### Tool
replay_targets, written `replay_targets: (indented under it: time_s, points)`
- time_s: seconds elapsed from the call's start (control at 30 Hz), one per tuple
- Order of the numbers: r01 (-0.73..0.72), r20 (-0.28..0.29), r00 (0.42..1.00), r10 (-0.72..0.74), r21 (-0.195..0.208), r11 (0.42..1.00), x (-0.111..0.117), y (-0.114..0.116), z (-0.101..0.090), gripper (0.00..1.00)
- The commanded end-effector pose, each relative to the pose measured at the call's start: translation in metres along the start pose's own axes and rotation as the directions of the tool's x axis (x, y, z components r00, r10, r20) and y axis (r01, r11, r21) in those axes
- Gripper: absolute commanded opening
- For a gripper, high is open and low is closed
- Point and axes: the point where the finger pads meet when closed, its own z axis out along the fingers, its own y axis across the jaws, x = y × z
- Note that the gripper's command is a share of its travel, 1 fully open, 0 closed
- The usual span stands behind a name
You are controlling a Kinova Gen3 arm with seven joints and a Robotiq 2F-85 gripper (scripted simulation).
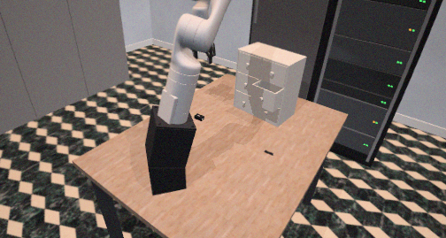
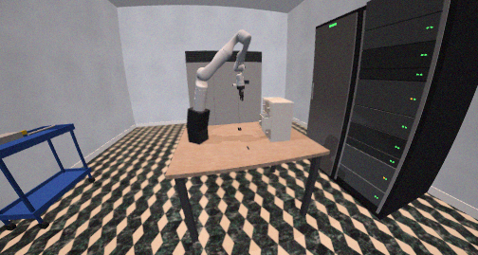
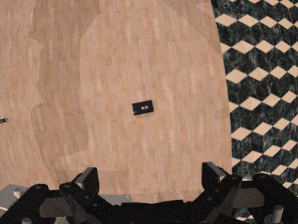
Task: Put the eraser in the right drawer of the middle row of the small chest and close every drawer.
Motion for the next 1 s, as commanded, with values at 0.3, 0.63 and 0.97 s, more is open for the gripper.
replay_targets:
  time_s: [0.3,0.63,0.97]
  points:
    - [-0.008,-0.03,1.0,0.008,-0.001,1.0,-0.0028,-0.0007,-0.001,1.0]
    - [-0.008,-0.05,0.999,0.008,-0.001,1.0,-0.0029,-0.0008,-0.0016,1.0]
    - [-0.008,-0.064,0.998,0.008,-0.002,1.0,-0.0029,-0.0007,-0.0022,1.0]
